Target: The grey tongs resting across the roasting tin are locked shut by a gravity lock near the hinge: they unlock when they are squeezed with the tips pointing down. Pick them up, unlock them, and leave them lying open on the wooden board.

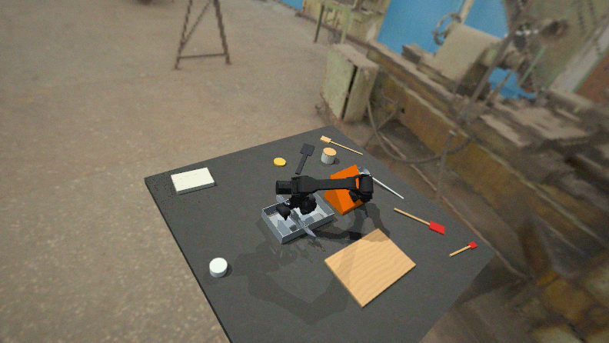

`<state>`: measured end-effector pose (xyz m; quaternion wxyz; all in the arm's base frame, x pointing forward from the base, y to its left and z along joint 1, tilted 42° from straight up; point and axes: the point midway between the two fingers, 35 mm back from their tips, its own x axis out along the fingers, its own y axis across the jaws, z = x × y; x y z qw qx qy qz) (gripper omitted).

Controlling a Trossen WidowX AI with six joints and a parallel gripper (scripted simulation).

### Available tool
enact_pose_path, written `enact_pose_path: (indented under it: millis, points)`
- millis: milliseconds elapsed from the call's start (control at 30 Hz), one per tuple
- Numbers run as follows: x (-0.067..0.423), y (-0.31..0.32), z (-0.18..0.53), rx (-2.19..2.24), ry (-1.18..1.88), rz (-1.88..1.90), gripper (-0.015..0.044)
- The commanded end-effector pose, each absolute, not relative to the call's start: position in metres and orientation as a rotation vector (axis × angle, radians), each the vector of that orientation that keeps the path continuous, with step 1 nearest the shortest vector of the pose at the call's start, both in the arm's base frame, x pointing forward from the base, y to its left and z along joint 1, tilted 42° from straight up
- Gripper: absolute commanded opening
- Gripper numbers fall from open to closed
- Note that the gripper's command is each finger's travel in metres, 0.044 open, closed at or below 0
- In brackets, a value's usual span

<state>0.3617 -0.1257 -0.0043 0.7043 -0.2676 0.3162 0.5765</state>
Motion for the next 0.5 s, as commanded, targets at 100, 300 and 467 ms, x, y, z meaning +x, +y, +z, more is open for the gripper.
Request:
enact_pose_path:
  millis: [100, 300, 467]
  points:
    - [0.362, -0.117, -0.014, -0.584, 0.703, 1.282, 0.044]
    - [0.363, -0.11, -0.021, -0.584, 0.703, 1.282, 0.044]
    - [0.363, -0.105, -0.026, -0.583, 0.702, 1.282, 0.044]
